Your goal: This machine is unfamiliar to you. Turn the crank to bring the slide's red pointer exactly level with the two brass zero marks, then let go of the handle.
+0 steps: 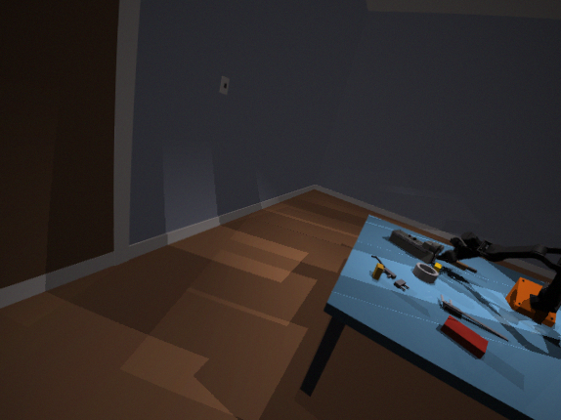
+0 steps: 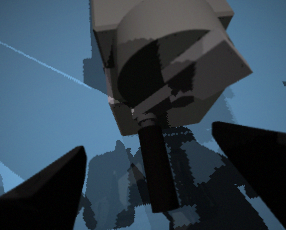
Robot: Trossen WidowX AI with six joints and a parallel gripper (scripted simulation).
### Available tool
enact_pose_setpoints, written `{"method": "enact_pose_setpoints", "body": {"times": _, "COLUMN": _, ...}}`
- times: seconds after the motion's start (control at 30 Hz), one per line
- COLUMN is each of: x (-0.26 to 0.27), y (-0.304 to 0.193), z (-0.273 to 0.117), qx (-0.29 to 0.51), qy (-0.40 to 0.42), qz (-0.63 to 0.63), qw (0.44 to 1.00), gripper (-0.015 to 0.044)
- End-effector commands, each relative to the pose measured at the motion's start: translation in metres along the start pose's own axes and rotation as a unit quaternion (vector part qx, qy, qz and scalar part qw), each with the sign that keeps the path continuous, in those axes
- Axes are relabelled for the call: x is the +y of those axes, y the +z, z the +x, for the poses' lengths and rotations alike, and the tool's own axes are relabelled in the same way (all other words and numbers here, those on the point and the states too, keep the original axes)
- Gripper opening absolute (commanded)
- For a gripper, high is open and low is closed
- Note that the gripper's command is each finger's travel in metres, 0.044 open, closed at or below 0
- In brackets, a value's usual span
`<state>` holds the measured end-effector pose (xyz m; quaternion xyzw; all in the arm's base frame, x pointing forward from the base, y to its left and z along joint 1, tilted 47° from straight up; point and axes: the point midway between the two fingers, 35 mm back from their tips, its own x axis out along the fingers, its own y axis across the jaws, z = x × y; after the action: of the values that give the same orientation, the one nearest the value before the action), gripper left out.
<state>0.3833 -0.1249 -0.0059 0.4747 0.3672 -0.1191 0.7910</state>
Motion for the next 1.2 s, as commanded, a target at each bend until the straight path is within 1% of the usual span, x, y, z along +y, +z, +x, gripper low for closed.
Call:
{"method": "enact_pose_setpoints", "body": {"times": 0.0, "x": 0.0, "y": -0.004, "z": 0.004, "qx": -0.002, "qy": -0.001, "qz": 0.001, "qw": 1.0, "gripper": 0.044}}
{"method": "enact_pose_setpoints", "body": {"times": 0.4, "x": 0.0, "y": -0.016, "z": 0.014, "qx": -0.002, "qy": 0.0, "qz": 0.002, "qw": 1.0, "gripper": 0.044}}
{"method": "enact_pose_setpoints", "body": {"times": 0.97, "x": 0.0, "y": -0.016, "z": 0.014, "qx": -0.002, "qy": 0.0, "qz": 0.002, "qw": 1.0, "gripper": 0.0}}
{"method": "enact_pose_setpoints", "body": {"times": 1.17, "x": 0.0, "y": -0.017, "z": 0.014, "qx": -0.002, "qy": 0.0, "qz": 0.002, "qw": 1.0, "gripper": 0.0}}
